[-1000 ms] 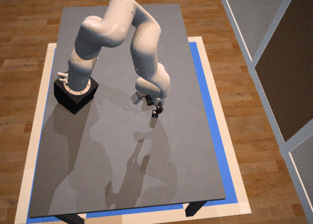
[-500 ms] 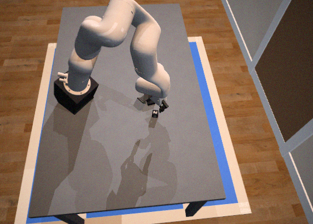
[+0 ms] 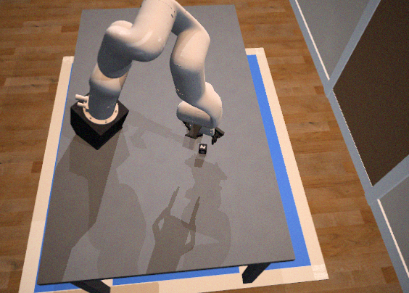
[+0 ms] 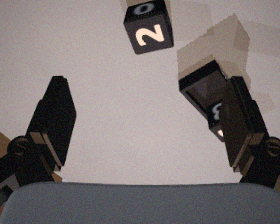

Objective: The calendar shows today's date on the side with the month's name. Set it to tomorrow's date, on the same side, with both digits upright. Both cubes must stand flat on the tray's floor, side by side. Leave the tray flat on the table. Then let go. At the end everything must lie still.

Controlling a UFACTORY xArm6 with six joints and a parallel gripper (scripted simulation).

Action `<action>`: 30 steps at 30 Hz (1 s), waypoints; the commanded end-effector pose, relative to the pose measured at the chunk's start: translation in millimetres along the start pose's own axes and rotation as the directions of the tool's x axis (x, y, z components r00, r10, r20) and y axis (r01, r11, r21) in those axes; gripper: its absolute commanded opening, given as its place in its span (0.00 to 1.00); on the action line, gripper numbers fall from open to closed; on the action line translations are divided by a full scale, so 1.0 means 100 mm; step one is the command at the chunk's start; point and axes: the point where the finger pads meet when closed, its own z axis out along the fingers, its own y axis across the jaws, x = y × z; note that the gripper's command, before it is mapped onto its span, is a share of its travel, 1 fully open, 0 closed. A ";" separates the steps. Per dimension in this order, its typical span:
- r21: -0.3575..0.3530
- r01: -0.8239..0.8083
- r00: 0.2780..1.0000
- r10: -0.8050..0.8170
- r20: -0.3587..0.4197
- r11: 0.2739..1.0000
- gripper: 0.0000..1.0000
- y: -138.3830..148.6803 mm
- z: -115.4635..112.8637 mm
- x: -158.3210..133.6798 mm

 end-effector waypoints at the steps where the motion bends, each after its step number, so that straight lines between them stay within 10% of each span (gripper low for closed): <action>1: -0.035 0.153 0.988 -0.153 -0.001 0.988 1.00 -0.01 -0.01 0.00; 9: -0.035 0.279 0.960 -0.279 0.003 0.960 1.00 -0.01 -0.01 0.00; 10: -0.035 0.279 0.960 -0.279 0.003 0.960 0.49 -0.01 -0.01 0.00; 30: -0.035 0.279 0.960 -0.279 0.003 0.960 0.49 -0.01 -0.01 0.00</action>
